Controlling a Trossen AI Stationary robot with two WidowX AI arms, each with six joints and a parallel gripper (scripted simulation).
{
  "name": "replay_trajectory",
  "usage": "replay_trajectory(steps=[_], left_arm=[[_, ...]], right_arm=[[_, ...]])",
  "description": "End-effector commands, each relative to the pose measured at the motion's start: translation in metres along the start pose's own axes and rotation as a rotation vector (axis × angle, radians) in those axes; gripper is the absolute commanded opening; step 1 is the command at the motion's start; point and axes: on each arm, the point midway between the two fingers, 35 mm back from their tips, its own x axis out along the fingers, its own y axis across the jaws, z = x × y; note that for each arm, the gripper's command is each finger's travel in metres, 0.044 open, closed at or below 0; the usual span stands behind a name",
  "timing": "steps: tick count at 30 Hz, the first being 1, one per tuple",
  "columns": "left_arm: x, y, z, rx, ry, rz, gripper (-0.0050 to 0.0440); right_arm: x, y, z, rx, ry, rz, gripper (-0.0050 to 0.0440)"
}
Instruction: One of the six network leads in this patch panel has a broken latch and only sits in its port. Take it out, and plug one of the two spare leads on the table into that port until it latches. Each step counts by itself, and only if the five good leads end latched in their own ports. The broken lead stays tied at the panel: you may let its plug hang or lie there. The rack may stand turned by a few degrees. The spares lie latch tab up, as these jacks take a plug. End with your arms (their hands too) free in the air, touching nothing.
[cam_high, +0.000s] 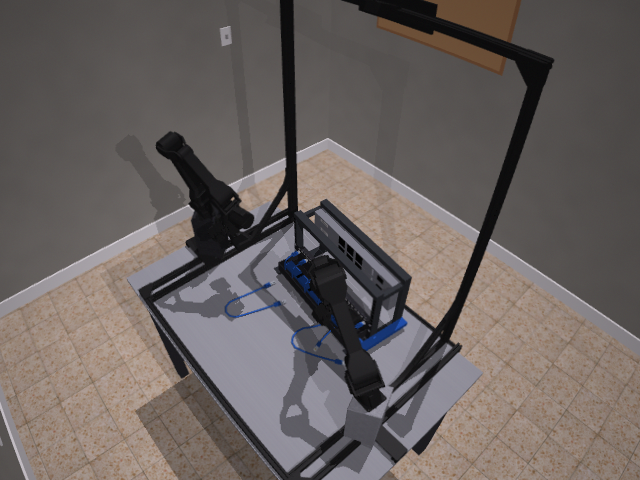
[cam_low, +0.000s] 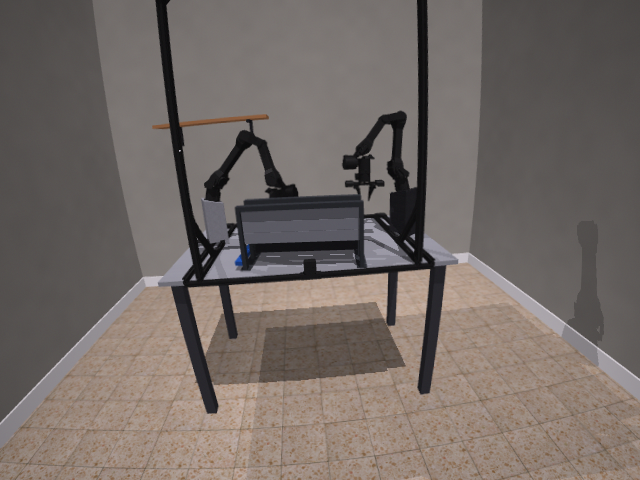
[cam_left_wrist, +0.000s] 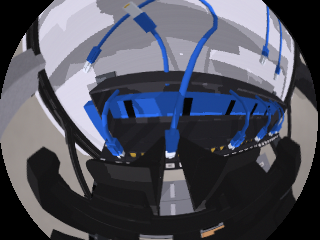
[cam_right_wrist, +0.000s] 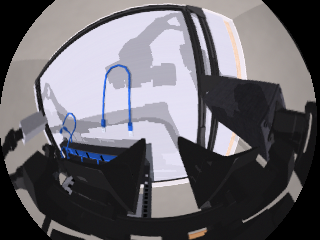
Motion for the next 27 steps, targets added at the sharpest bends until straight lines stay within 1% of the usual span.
replay_trajectory(steps=[1, 24, 27], left_arm=[[0.0012, -0.0001, 0.0008, -0.004, -0.006, -0.001, 0.0054], [0.0030, -0.0001, -0.0029, -0.004, -0.006, -0.001, 0.0054], [0.0046, 0.0000, -0.0065, -0.004, -0.006, -0.001, 0.0054]], right_arm=[[0.0000, 0.0000, 0.0000, 0.000, 0.000, 0.000, 0.0176], [0.0000, 0.0000, 0.0000, 0.000, 0.000, 0.000, 0.0176], [0.0000, 0.0000, 0.0000, 0.000, 0.000, 0.000, 0.0176]])
